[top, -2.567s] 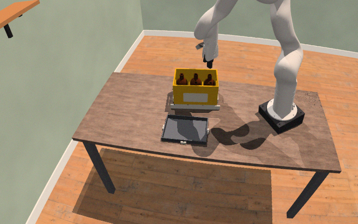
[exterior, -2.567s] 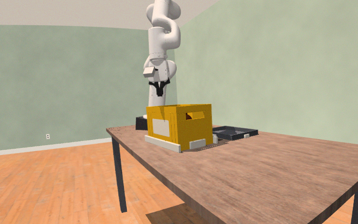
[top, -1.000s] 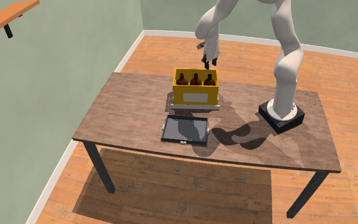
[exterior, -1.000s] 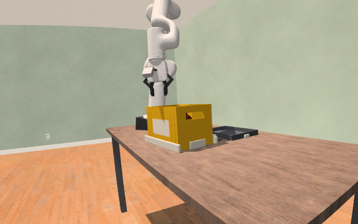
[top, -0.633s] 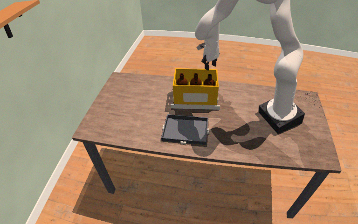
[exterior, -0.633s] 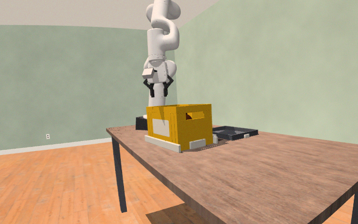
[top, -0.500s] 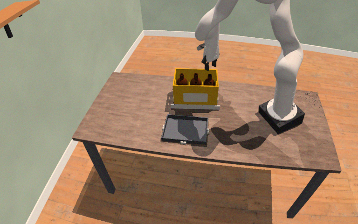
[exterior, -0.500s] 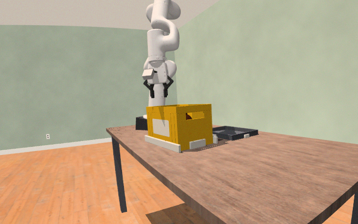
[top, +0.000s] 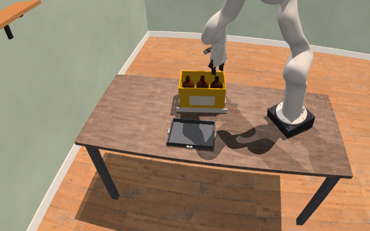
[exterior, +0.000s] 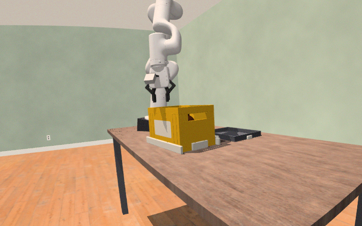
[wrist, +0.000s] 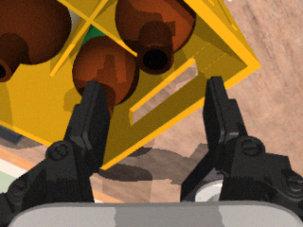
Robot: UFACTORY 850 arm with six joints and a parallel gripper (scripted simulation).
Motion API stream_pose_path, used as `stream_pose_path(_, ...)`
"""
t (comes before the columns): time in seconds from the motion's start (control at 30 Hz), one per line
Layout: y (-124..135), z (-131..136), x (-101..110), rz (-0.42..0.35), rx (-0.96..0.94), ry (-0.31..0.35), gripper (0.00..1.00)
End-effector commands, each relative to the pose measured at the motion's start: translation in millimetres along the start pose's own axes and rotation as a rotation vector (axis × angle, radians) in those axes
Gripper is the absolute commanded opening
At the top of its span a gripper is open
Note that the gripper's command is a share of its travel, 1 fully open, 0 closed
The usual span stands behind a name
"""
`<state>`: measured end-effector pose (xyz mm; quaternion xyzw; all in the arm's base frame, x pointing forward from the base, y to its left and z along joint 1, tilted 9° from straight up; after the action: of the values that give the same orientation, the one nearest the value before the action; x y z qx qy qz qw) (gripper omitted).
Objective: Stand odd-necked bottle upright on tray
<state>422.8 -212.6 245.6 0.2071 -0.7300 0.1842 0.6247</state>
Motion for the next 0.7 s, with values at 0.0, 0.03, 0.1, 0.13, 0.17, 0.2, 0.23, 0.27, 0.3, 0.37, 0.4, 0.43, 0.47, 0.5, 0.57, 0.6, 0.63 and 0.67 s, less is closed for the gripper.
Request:
stream_pose_path(0.0,-0.8,-0.3,-5.2,0.002,0.000,-0.001,0.65)
stream_pose_path(0.03,-0.8,-0.3,-6.4,0.002,0.000,-0.001,0.65)
stream_pose_path(0.1,-0.8,-0.3,-8.6,0.002,0.000,-0.001,0.65)
stream_pose_path(0.13,-0.9,-0.3,-9.6,0.002,0.000,-0.001,0.65)
stream_pose_path(0.17,-0.9,-0.3,-10.5,0.002,0.000,-0.001,0.65)
stream_pose_path(0.2,-0.9,-0.2,-11.4,0.002,0.000,-0.001,0.65)
stream_pose_path(0.23,-0.9,-0.2,-11.4,0.002,0.000,-0.001,0.65)
stream_pose_path(0.27,-0.9,-0.2,-11.4,0.002,0.000,-0.001,0.65)
stream_pose_path(0.3,-0.9,-0.2,-12.2,0.002,0.000,-0.001,0.65)
stream_pose_path(0.37,-0.9,-0.2,-13.7,0.002,0.000,-0.001,0.65)
stream_pose_path(0.4,-0.9,-0.2,-14.3,0.002,0.000,-0.001,0.65)
stream_pose_path(0.43,-1.0,-0.2,-14.8,0.002,0.000,-0.001,0.65)
stream_pose_path(0.47,-1.0,-0.2,-15.3,0.002,0.000,-0.001,0.65)
stream_pose_path(0.5,-1.0,-0.2,-15.7,0.002,0.000,-0.001,0.65)
stream_pose_path(0.57,-1.0,-0.2,-16.3,0.002,0.000,-0.001,0.65)
stream_pose_path(0.6,-1.0,-0.2,-16.5,0.002,0.000,-0.001,0.65)
stream_pose_path(0.63,-1.0,-0.2,-16.6,0.002,0.000,-0.001,0.65)
stream_pose_path(0.67,-1.0,-0.2,-16.7,0.002,0.000,-0.001,0.65)
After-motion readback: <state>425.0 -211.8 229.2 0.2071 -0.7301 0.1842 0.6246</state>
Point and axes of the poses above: the point where the finger pads meet when closed, its own x axis back along the fingers, its own z axis across the jaws, y = z × x, the point moved 6 cm from there along x, back along the fingers, and after that the axes turned 14 degrees about -x, right-handed, at the moved point
